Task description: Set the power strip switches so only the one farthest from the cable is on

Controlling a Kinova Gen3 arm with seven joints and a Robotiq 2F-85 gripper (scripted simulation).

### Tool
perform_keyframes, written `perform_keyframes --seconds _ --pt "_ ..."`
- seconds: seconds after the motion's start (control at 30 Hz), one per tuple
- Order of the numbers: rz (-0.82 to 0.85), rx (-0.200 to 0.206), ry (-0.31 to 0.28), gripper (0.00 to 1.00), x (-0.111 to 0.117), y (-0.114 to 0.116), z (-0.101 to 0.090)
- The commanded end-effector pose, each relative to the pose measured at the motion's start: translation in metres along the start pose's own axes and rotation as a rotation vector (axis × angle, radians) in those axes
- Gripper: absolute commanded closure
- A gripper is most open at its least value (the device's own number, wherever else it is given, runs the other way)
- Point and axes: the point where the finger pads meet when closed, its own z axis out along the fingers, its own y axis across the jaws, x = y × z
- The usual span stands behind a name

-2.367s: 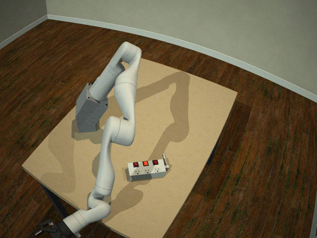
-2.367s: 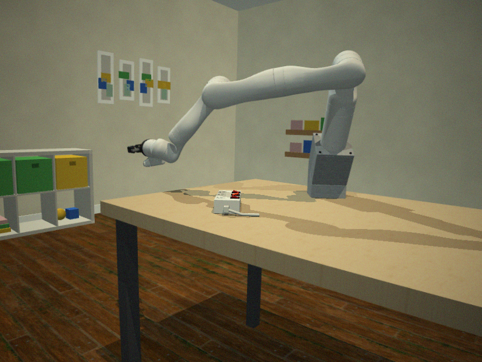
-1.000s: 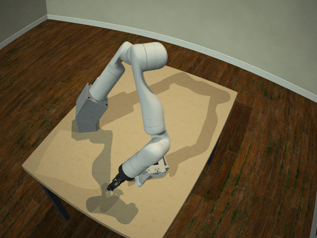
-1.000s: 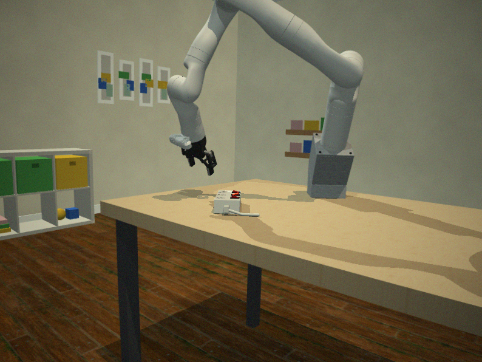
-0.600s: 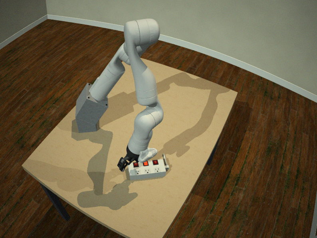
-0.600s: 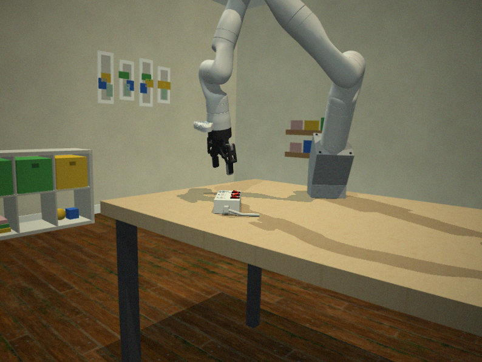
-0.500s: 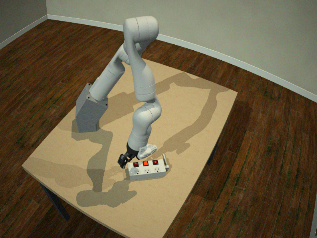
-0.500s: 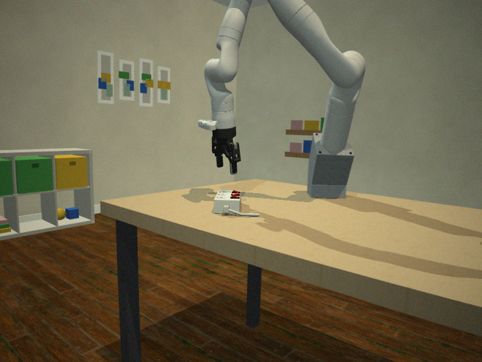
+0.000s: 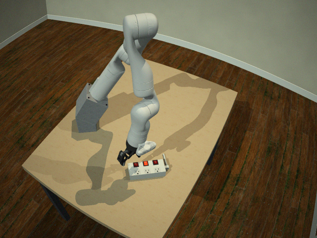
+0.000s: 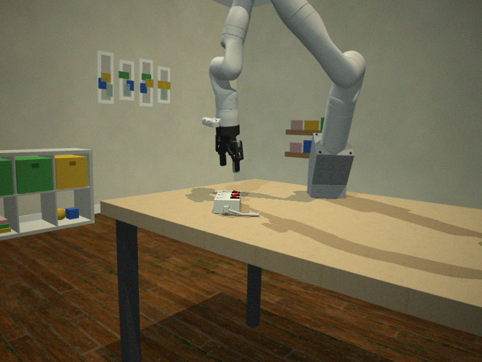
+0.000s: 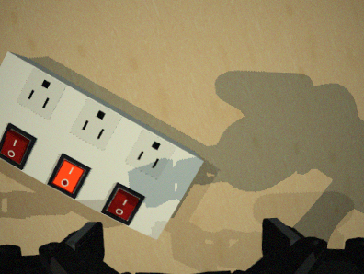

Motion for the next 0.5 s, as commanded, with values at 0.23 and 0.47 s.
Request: perform_keyframes --seconds 0.23,0.47 --pt "0.022 0.019 0.019 0.00 -0.004 -0.010 -0.001" --pt "0.034 0.030 0.029 0.00 -0.005 -0.015 -0.001"
